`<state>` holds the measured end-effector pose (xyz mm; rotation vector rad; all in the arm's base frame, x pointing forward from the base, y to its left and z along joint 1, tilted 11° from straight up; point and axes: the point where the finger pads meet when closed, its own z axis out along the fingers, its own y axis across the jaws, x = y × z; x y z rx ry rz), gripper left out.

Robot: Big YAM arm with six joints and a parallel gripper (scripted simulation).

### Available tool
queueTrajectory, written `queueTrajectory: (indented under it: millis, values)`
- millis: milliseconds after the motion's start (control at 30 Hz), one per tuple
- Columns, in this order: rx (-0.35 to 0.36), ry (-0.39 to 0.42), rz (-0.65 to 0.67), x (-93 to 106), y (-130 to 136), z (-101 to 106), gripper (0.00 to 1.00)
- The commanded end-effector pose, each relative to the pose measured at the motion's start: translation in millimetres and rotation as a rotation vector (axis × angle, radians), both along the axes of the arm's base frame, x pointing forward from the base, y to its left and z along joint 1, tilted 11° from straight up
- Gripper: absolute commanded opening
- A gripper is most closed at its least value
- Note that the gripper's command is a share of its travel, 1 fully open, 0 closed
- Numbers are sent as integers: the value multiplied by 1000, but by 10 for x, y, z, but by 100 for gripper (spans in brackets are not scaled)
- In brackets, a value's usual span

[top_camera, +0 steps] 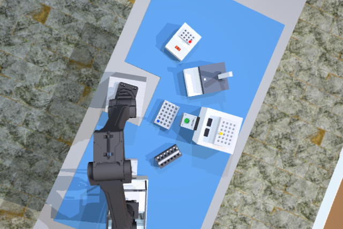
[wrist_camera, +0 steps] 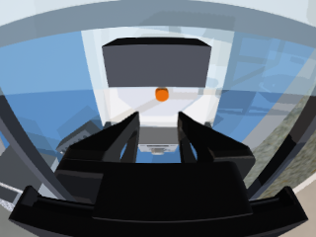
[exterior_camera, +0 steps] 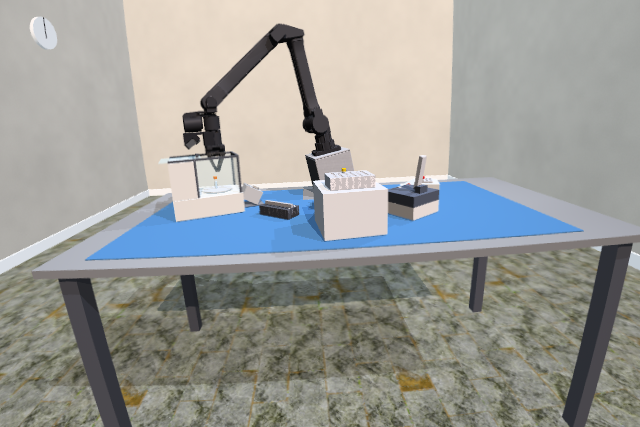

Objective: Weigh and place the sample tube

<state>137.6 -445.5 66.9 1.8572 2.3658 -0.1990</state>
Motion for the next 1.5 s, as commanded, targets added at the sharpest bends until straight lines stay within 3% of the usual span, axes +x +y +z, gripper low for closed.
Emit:
queueTrajectory:
  millis: [0,233,267,333,733,833,900,1300,1367,1400,1467]
  values:
    - [-69,-27,6,112,-223,383,36]
    - [-70,-27,6,122,-201,469,36]
    - [-37,-17,6,121,-188,326,36]
    - [-70,-28,6,126,-187,519,36]
    - [-68,-28,-1,115,-143,706,36]
    - [-51,-22,-2,110,-141,643,36]
    - [-72,-30,0,114,-131,777,36]
    - [-73,-30,0,109,-83,982,36]
    - [-73,-30,0,109,-83,982,36]
    - [-49,-21,-2,98,-90,880,36]
    - [-72,-29,-2,99,-75,1027,36]
